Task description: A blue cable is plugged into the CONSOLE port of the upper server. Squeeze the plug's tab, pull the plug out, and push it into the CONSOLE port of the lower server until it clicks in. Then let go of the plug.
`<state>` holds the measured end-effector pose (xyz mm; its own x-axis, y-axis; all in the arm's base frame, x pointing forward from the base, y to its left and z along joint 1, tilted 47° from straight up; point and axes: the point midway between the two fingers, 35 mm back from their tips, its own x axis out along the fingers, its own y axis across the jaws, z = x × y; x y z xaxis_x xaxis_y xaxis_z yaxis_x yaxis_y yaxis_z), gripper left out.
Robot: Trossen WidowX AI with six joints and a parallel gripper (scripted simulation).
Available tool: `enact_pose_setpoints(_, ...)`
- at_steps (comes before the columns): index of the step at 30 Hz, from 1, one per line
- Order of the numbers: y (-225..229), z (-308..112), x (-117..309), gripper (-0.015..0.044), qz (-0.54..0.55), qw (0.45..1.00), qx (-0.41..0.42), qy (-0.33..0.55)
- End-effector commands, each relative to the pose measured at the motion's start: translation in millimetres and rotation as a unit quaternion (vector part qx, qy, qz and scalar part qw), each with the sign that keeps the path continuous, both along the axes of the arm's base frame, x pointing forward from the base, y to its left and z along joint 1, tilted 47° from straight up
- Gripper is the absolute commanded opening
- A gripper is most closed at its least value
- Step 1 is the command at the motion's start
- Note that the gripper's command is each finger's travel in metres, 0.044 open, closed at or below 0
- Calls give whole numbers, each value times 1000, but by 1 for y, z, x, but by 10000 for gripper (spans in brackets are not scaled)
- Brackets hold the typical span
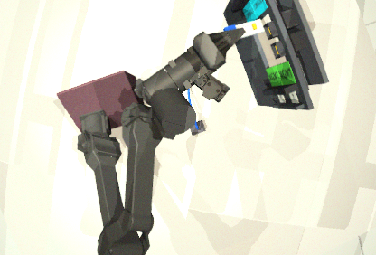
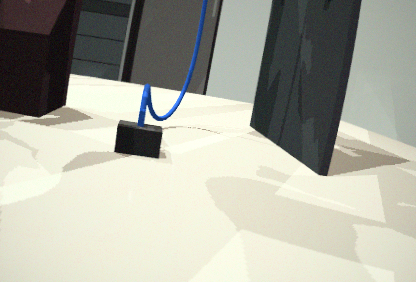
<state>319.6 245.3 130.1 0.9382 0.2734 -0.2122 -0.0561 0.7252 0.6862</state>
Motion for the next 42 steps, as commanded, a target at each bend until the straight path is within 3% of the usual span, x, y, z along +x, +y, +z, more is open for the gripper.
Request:
enact_pose_setpoints(1, 0, 0, -4, 0, 0, 1000, 4, 0)
enact_pose_setpoints(31, 0, -3, -22, 0, 0, 1000, 4, 0)
enact_pose_setpoints(42, -38, -45, -13, 0, 0, 1000, 3, 1)
